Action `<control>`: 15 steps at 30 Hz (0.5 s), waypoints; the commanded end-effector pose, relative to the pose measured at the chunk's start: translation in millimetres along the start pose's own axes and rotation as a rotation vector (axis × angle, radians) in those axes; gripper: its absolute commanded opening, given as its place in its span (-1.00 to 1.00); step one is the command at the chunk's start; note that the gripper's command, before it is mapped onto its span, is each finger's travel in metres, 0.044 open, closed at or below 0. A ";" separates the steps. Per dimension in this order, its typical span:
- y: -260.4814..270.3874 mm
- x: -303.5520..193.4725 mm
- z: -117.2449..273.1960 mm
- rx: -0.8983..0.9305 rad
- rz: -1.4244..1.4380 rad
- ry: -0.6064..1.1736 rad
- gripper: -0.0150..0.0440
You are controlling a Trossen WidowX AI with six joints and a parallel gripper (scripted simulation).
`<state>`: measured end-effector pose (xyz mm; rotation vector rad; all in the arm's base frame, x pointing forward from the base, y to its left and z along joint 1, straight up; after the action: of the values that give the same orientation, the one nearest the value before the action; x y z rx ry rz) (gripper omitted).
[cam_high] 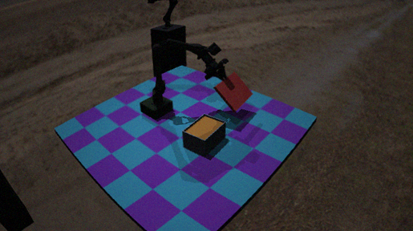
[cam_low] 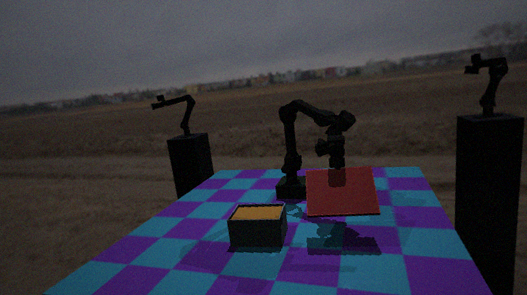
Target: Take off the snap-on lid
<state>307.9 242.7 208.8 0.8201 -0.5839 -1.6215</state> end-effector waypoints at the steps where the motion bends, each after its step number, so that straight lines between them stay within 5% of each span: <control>1: 0.8 -8.9 1.4 0.010 -0.009 0.000 -0.49; 15: -5.9 -22.7 1.5 0.009 -0.010 0.001 -0.49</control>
<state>303.8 266.3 209.0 0.8216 -0.5800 -1.6211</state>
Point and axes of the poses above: the point midway between the two fingers, 35 mm back from their tips, its own z axis back along the fingers, its own y axis across the jaws, x = y × z, the point moved 1 cm from there along z, back along the fingers, and after that the axes turned 13 degrees about -z, right-handed, at the moved point
